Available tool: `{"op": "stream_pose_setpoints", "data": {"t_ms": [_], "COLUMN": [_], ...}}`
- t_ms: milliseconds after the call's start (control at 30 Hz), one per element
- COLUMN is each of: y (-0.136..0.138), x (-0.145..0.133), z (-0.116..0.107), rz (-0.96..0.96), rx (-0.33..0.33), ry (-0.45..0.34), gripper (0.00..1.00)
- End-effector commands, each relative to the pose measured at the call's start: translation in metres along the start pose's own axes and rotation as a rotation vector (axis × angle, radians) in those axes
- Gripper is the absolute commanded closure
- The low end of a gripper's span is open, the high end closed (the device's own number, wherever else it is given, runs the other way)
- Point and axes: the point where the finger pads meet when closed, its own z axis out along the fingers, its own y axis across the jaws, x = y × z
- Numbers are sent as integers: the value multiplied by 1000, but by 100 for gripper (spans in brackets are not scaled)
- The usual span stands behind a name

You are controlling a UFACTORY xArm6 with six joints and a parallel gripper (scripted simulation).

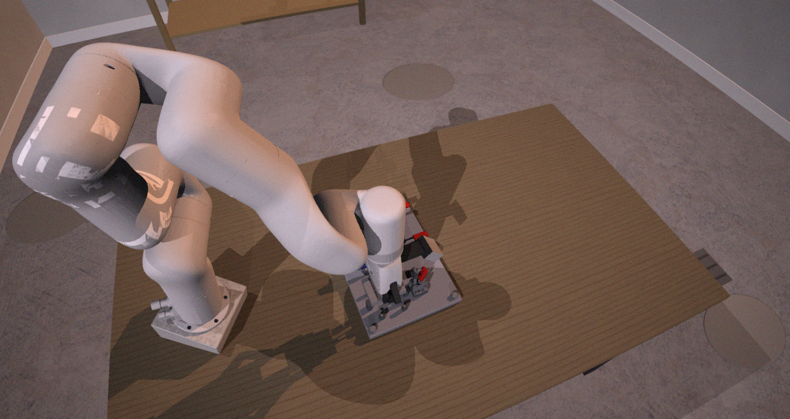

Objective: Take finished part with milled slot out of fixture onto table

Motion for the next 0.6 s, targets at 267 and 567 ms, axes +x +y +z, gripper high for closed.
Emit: {"op": "stream_pose_setpoints", "data": {"t_ms": [267, 567], "y": [4, 10], "x": [1, 1], "z": [-1, -1], "rz": [0, 0], "rx": [-1, -1], "ry": [4, 4], "gripper": [100, 100]}}
